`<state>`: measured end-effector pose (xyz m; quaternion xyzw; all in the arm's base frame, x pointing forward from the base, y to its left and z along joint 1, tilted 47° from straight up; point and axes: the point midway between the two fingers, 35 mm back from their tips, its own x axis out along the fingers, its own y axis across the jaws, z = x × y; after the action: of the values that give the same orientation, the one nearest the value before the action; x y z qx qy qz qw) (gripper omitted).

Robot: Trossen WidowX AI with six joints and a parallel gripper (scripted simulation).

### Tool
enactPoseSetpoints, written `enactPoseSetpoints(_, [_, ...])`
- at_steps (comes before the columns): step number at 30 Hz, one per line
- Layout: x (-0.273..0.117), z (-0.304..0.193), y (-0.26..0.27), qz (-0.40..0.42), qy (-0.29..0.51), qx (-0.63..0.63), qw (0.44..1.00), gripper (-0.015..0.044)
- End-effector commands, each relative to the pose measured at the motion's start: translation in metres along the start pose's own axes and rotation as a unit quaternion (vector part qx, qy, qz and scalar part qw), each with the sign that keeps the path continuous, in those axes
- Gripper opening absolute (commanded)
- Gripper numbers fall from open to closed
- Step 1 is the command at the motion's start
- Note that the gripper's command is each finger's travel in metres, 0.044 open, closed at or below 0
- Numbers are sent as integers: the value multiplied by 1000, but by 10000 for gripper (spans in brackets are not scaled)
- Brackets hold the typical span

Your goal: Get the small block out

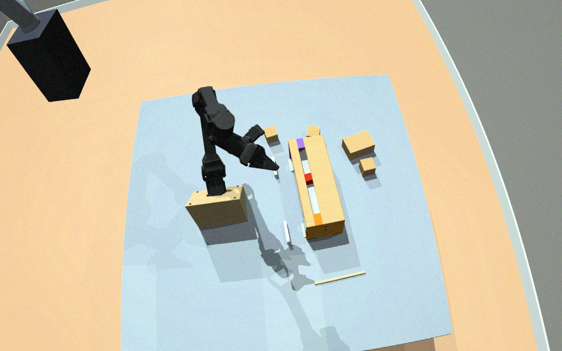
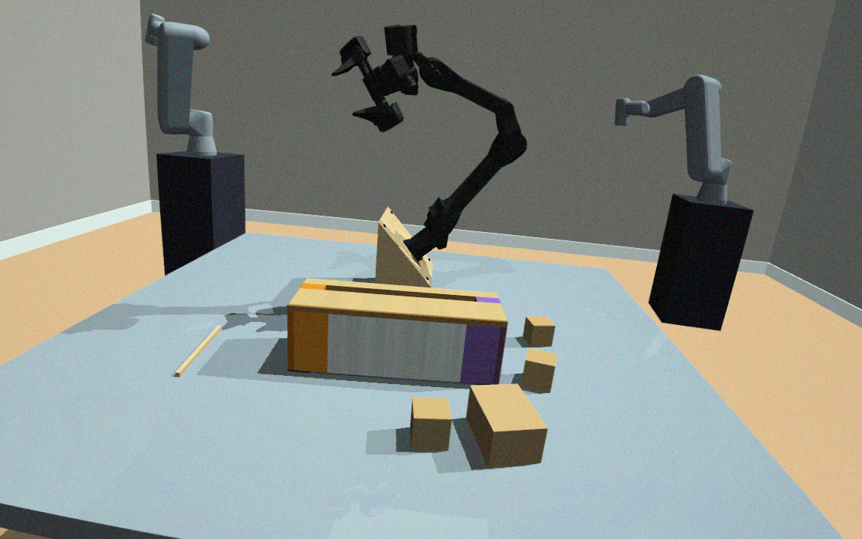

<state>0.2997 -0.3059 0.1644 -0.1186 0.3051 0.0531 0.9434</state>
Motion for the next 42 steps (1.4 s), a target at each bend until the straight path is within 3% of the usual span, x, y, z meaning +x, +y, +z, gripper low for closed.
enactPoseSetpoints(1, [43,0,50,114,19,-74,991,400])
enactPoseSetpoints(8, [90,-1,148,314,9,-209,926,400])
enactPoseSetpoints(20, [94,-4,316,623,-112,-365,682,400])
enactPoseSetpoints(42, [100,-12,335,633,-119,-368,671,400])
